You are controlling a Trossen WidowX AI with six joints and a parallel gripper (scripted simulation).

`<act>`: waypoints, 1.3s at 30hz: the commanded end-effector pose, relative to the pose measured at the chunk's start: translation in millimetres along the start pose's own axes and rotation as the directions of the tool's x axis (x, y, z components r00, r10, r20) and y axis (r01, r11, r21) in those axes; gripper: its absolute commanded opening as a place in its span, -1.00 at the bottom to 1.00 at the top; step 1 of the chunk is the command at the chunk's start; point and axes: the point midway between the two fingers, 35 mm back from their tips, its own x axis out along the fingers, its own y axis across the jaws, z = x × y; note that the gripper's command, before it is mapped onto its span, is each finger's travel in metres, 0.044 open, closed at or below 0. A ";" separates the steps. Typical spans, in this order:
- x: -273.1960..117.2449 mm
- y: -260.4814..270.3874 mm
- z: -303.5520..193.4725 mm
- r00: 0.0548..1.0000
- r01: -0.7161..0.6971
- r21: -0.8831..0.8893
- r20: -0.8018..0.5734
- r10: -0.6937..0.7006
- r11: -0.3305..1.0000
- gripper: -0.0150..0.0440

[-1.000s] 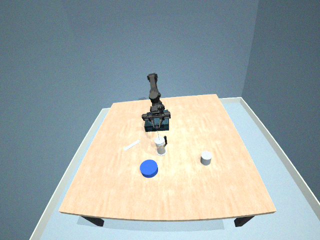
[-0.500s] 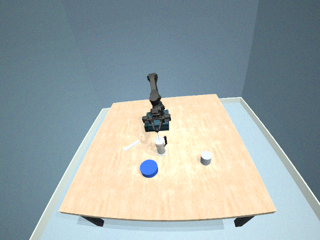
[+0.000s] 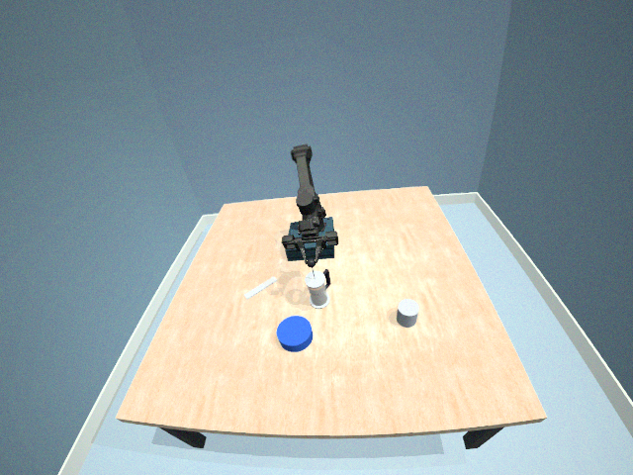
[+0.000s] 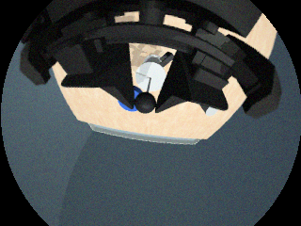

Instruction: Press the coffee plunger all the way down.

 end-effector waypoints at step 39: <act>37.8 -1.1 -45.8 0.995 -0.003 -0.014 -0.101 0.001 1.000 -0.08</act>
